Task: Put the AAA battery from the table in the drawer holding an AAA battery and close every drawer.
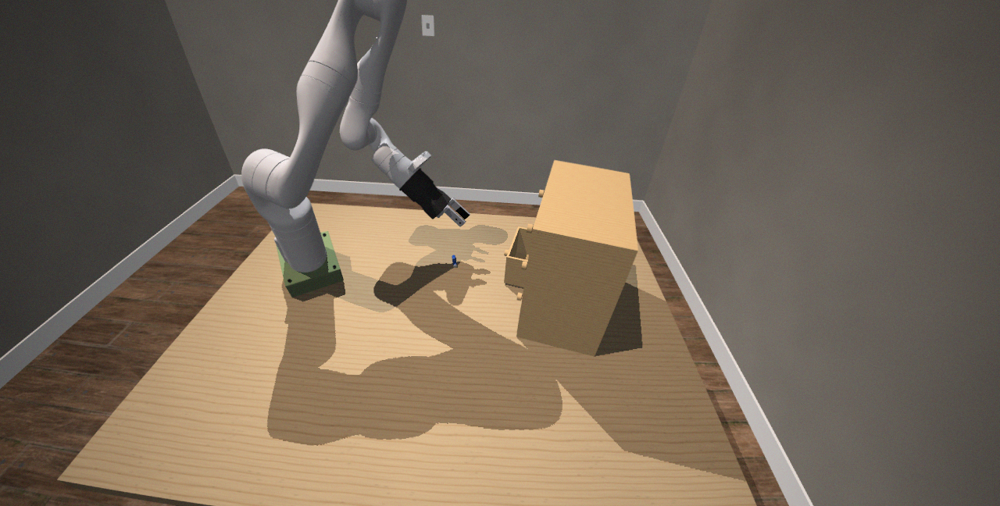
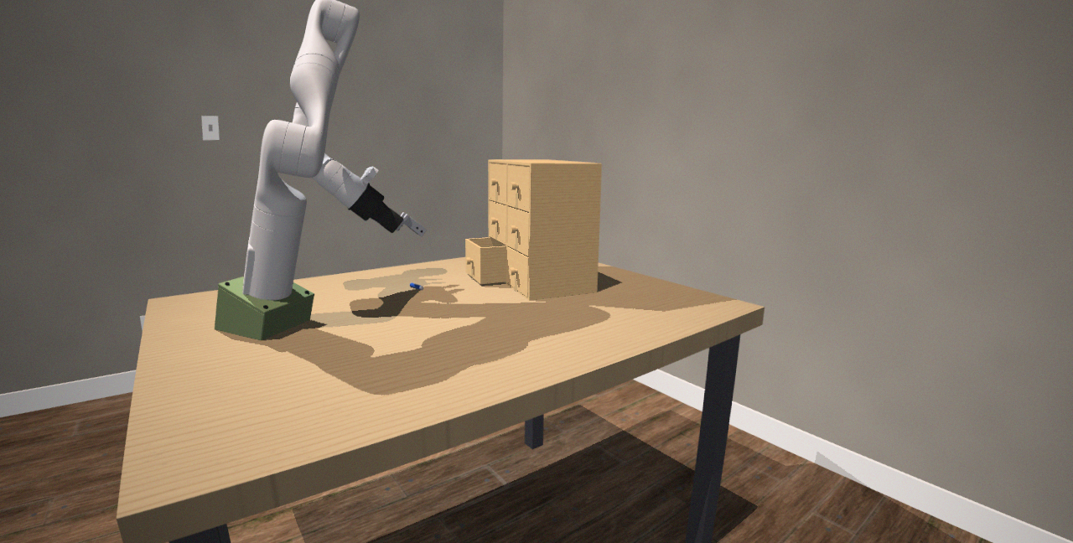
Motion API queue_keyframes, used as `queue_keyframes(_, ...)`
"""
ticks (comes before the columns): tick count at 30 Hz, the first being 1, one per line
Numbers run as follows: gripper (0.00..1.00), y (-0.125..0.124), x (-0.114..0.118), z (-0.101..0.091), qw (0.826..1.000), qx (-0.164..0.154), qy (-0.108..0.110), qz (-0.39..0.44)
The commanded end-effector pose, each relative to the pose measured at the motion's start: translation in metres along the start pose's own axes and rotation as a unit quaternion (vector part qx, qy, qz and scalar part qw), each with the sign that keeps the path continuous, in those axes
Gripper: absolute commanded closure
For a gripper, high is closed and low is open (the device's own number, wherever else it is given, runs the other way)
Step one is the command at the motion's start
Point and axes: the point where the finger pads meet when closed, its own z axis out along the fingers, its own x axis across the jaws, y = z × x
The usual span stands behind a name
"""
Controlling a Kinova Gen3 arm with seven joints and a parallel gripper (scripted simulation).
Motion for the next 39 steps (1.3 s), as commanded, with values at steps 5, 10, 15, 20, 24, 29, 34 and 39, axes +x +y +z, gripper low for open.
queue_keyframes(5, 0.33, -0.011, -0.003, -0.012, 0.999, -0.051, -0.001, 0.018)
queue_keyframes(10, 0.33, -0.014, -0.004, -0.021, 0.995, -0.096, -0.005, 0.018)
queue_keyframes(15, 0.33, -0.015, -0.002, -0.026, 0.992, -0.129, -0.002, 0.018)
queue_keyframes(20, 0.33, -0.016, -0.004, -0.034, 0.987, -0.163, -0.007, 0.018)
queue_keyframes(24, 0.33, -0.017, -0.002, -0.039, 0.981, -0.194, -0.004, 0.018)
queue_keyframes(29, 0.33, -0.02, -0.004, -0.048, 0.972, -0.233, -0.008, 0.018)
queue_keyframes(34, 0.33, -0.021, -0.003, -0.051, 0.967, -0.255, -0.006, 0.017)
queue_keyframes(39, 0.33, -0.023, -0.004, -0.06, 0.957, -0.29, -0.008, 0.017)
